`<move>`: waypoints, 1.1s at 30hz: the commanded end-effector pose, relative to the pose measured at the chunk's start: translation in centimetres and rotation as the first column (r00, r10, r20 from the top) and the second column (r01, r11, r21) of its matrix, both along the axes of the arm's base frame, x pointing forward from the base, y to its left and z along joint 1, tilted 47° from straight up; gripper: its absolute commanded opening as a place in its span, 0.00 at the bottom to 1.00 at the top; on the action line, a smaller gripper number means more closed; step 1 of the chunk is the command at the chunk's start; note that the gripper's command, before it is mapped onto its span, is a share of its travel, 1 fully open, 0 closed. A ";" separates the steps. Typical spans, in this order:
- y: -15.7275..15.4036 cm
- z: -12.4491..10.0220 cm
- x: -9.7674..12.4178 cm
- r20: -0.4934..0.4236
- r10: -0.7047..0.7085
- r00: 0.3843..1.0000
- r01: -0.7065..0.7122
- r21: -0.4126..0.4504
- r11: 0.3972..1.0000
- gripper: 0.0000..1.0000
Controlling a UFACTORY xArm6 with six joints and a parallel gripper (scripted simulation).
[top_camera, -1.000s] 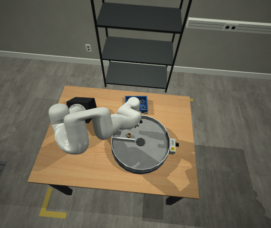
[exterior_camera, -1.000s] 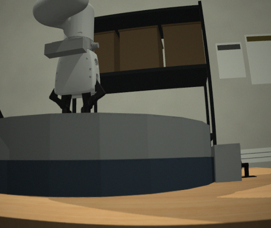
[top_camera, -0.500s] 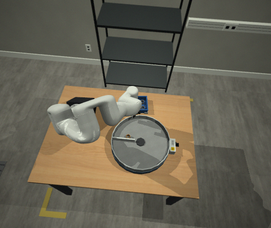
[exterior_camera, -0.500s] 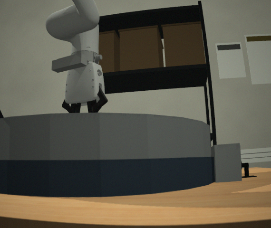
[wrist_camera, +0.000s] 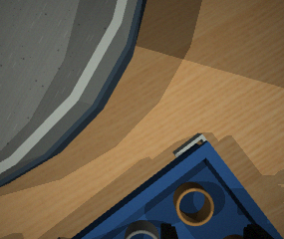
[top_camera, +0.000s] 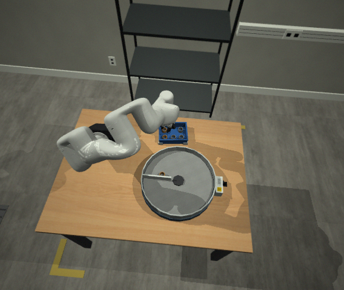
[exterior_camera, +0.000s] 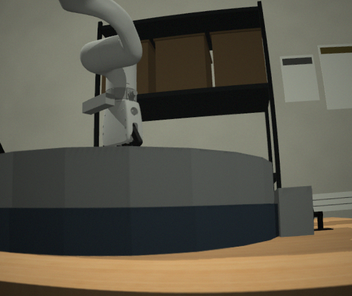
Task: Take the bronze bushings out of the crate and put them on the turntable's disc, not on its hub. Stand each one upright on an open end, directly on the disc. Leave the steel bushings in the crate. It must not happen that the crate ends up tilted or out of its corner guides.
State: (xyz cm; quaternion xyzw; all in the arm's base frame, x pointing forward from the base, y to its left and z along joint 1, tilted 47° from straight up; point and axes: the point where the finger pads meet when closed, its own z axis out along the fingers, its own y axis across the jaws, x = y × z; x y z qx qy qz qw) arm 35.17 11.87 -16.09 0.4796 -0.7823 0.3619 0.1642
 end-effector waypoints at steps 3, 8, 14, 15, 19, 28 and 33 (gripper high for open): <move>1.3 -1.2 0.1 0.034 -0.030 0.999 0.030 -0.005 1.000 0.41; 1.3 -1.2 0.1 0.035 -0.031 0.999 0.031 -0.005 1.000 0.41; 1.3 -1.2 0.1 0.035 -0.031 0.999 0.031 -0.005 1.000 0.41; 1.3 -1.2 0.1 0.035 -0.031 0.999 0.031 -0.005 1.000 0.41; 1.3 -1.2 0.1 0.035 -0.031 0.999 0.031 -0.005 1.000 0.41; 1.4 -1.3 0.1 0.035 -0.031 0.999 0.031 -0.005 1.000 0.41; 1.4 -1.3 0.1 0.035 -0.031 0.999 0.031 -0.005 1.000 0.41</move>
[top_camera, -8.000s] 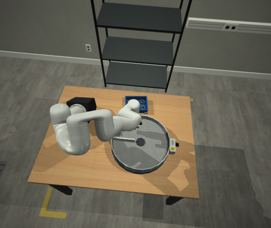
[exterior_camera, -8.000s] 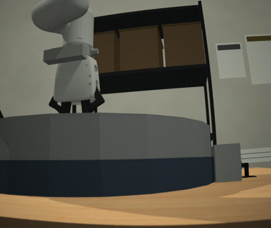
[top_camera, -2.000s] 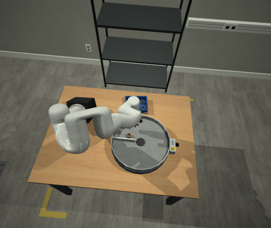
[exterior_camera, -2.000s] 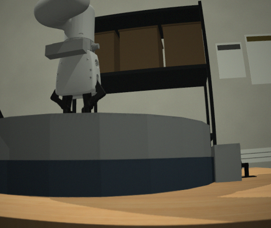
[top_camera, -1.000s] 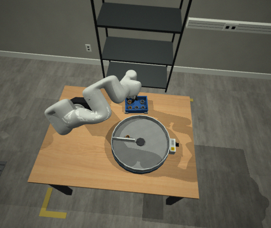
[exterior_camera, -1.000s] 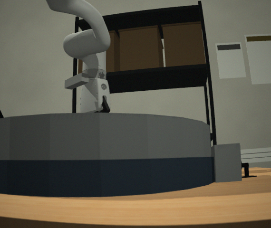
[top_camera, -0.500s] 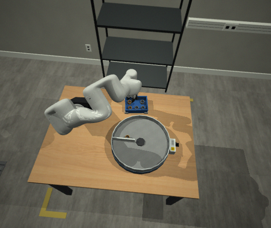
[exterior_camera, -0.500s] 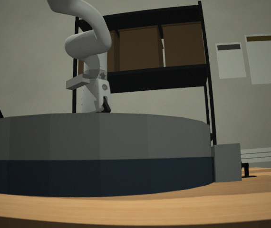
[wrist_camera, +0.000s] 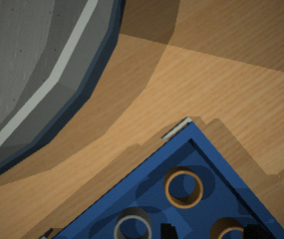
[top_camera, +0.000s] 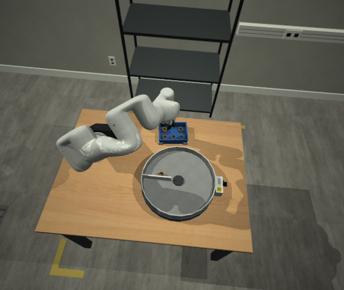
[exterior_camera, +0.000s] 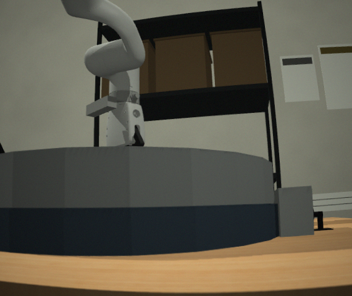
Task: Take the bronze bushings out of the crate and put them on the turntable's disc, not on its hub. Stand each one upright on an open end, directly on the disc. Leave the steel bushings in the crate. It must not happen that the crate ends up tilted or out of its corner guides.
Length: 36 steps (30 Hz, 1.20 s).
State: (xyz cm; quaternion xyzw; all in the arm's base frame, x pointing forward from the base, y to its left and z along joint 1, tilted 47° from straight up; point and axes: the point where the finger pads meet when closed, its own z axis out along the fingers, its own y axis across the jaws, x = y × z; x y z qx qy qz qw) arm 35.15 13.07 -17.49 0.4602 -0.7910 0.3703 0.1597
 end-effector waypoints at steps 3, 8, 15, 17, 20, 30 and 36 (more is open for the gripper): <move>0.2 0.1 0.1 0.003 0.002 1.000 -0.002 0.003 1.000 0.41; -0.1 -0.2 0.2 0.003 0.002 1.000 -0.002 0.003 1.000 0.41; -2.1 -2.0 0.4 0.003 0.002 1.000 -0.002 0.003 1.000 0.41; -2.8 -2.7 0.5 0.003 0.002 1.000 -0.002 0.003 1.000 0.41; -3.1 -3.0 0.6 0.003 0.002 1.000 -0.002 0.003 1.000 0.41; -4.6 -4.4 0.8 0.003 0.002 1.000 -0.002 0.003 1.000 0.41; -4.6 -4.4 0.8 0.003 0.002 1.000 -0.002 0.003 1.000 0.41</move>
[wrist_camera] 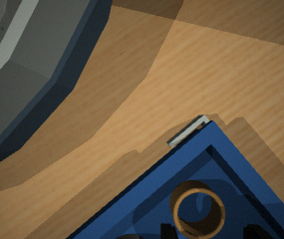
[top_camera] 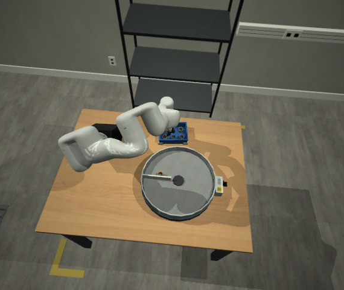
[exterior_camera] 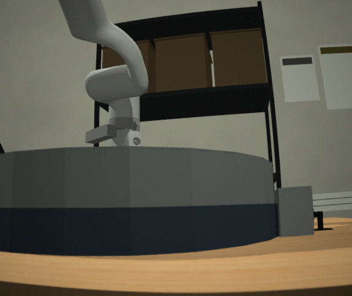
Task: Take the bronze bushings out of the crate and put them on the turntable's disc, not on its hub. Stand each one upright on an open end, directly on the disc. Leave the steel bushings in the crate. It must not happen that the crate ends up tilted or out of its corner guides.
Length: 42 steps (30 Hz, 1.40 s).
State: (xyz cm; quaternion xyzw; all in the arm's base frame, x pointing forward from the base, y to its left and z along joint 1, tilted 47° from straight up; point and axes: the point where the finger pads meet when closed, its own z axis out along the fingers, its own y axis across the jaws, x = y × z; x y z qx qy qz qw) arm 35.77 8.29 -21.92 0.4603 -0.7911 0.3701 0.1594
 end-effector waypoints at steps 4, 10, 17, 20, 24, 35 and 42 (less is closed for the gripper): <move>0.1 0.0 0.1 0.003 0.002 1.000 -0.002 0.003 1.000 0.41; 0.0 -0.1 0.2 0.003 0.002 1.000 -0.002 0.003 1.000 0.41; -0.7 -0.8 0.2 0.003 0.002 1.000 -0.002 0.003 1.000 0.41; -1.0 -1.0 0.3 0.003 0.002 1.000 -0.002 0.003 1.000 0.41; -1.3 -1.3 0.3 0.003 0.002 1.000 -0.002 0.003 1.000 0.41; -1.3 -1.3 0.3 0.003 0.002 1.000 -0.002 0.003 1.000 0.41; -1.4 -1.4 0.3 0.003 0.002 1.000 -0.002 0.003 1.000 0.41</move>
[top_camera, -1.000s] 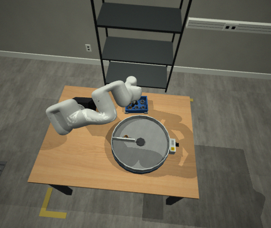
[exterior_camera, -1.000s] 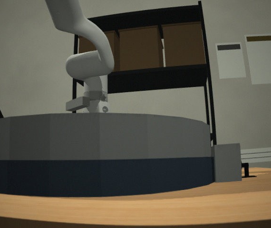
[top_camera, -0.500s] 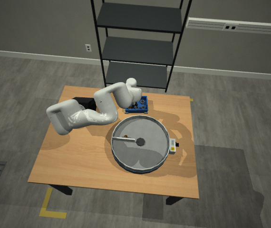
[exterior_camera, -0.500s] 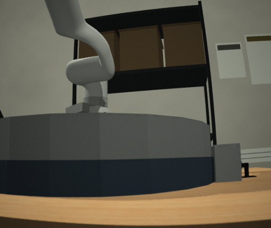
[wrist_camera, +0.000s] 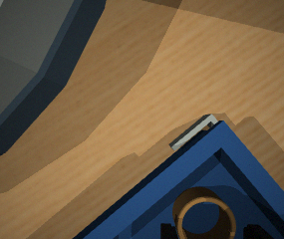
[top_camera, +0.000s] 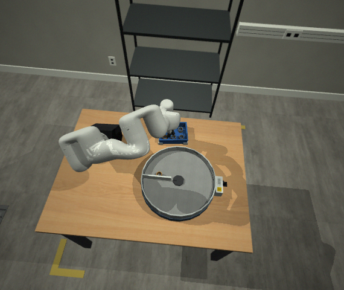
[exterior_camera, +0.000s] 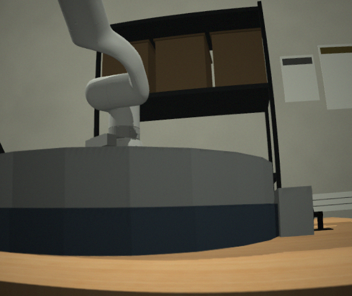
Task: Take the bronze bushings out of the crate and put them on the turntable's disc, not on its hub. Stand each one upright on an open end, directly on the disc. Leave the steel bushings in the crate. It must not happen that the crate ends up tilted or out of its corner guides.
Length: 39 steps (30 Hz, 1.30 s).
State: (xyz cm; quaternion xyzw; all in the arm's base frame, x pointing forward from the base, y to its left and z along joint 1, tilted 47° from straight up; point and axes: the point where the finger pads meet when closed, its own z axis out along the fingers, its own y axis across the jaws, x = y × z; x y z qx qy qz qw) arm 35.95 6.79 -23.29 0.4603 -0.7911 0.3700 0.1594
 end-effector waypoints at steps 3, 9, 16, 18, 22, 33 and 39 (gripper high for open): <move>-0.1 -0.2 0.2 0.003 0.002 1.000 -0.002 0.003 1.000 0.41; -0.7 -0.7 0.3 0.003 0.002 1.000 -0.002 0.003 1.000 0.41; -1.4 -1.4 0.3 0.003 0.002 1.000 -0.002 0.003 1.000 0.41; -1.5 -1.5 0.4 0.003 0.002 1.000 -0.002 0.003 1.000 0.41; -1.6 -1.5 0.4 0.003 0.002 1.000 -0.002 0.003 1.000 0.41; -1.6 -1.5 0.4 0.003 0.002 1.000 -0.002 0.003 1.000 0.41; -1.6 -1.5 0.4 0.003 0.002 1.000 -0.002 0.003 1.000 0.00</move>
